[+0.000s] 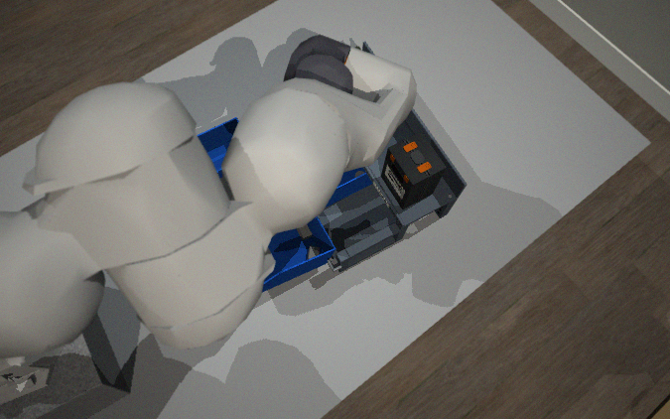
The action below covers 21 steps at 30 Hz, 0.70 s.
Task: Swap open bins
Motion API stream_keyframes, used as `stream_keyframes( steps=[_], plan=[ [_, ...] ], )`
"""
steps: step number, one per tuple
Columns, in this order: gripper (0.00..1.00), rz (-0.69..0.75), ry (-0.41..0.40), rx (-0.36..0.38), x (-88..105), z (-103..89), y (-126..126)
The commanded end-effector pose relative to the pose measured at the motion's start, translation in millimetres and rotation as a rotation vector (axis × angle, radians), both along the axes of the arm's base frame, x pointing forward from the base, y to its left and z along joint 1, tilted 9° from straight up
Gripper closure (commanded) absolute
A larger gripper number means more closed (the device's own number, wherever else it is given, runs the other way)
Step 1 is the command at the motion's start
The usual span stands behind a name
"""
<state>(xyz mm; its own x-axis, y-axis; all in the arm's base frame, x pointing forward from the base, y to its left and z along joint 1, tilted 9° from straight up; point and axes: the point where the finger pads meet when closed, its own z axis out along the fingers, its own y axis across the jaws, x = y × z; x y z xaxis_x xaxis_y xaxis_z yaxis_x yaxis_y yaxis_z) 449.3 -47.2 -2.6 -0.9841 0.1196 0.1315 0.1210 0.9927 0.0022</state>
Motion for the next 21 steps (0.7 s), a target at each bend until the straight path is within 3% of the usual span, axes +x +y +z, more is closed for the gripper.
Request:
stream_keyframes(
  steps=[1, 21],
  plan=[
    [1.00, 0.006, 0.006, 0.001, -0.5, 1.5, 0.4],
    [1.00, 0.006, 0.006, 0.001, 9.0, 2.8, -0.6]
  ],
)
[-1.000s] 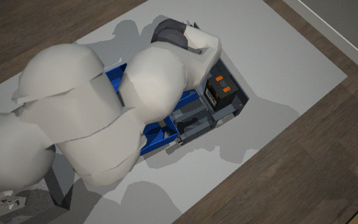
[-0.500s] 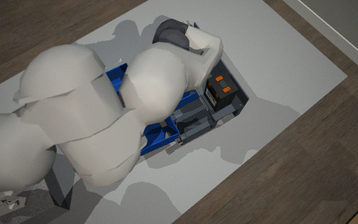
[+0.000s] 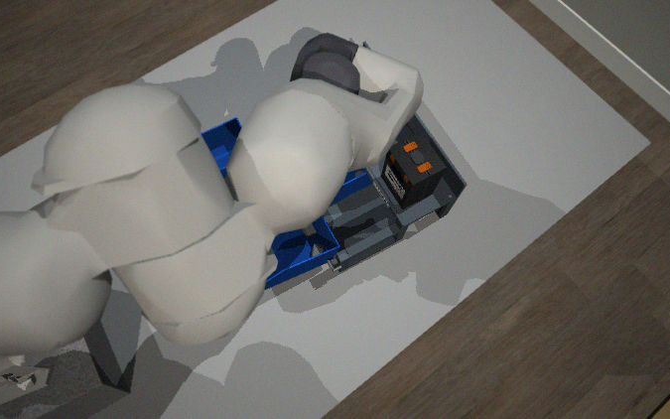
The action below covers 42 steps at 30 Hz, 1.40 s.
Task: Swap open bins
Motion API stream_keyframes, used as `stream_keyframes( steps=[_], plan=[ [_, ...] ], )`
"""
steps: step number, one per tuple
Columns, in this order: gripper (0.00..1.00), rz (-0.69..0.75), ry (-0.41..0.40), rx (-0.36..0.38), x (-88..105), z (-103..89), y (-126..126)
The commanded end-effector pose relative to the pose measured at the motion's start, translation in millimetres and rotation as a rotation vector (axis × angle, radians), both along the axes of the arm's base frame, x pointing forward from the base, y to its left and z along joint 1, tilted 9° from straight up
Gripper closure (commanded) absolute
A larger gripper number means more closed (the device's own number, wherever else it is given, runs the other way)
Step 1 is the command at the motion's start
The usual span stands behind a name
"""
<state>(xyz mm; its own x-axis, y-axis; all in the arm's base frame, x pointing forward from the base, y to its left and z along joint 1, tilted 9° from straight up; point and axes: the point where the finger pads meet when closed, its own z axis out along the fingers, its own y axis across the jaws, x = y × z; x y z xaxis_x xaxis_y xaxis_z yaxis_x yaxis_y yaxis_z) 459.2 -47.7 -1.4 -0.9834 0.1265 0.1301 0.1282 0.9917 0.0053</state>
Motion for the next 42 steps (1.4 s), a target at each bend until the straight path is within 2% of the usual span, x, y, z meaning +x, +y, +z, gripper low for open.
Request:
stream_keyframes(
  steps=[1, 42],
  plan=[
    [1.00, 0.013, 0.007, -0.002, 0.0, 1.7, 0],
    [1.00, 0.013, 0.004, -0.002, 43.0, 7.3, -5]
  ],
)
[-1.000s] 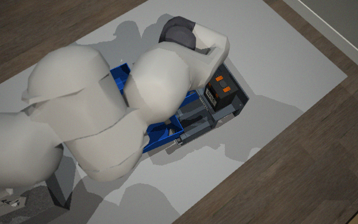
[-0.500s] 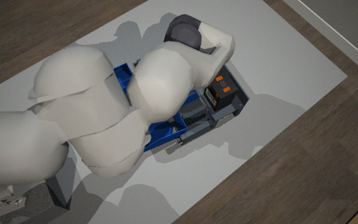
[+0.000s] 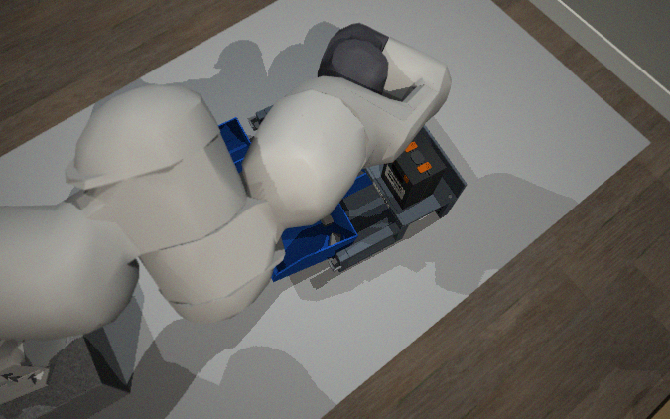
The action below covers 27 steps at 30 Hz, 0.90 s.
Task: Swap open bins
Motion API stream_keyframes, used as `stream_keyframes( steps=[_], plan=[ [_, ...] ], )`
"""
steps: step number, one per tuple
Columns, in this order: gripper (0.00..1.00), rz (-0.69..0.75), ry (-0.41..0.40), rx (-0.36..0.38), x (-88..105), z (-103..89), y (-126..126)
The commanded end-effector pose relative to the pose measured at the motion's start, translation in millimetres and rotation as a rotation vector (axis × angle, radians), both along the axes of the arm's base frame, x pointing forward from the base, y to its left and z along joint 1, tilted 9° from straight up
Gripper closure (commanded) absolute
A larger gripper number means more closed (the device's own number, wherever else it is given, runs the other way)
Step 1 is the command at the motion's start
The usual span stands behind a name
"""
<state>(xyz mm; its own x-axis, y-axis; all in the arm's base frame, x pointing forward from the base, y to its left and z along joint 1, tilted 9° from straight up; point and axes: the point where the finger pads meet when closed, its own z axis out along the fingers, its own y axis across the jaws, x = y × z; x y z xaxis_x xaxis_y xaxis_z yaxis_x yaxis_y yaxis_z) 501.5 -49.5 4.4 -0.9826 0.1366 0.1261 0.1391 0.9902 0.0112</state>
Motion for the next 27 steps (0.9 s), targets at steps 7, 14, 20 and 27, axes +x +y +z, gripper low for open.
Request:
stream_keyframes(
  steps=[7, 14, 20, 27],
  plan=[
    [1.00, 0.024, 0.009, -0.007, 8.8, 2.6, -4],
    [1.00, 0.024, 0.008, -0.007, 14.1, 3.3, -4],
    [1.00, 0.024, 0.008, -0.007, 19.9, 4.1, -5],
    [1.00, 0.024, 0.008, -0.007, 24.1, 4.6, -5]
  ],
)
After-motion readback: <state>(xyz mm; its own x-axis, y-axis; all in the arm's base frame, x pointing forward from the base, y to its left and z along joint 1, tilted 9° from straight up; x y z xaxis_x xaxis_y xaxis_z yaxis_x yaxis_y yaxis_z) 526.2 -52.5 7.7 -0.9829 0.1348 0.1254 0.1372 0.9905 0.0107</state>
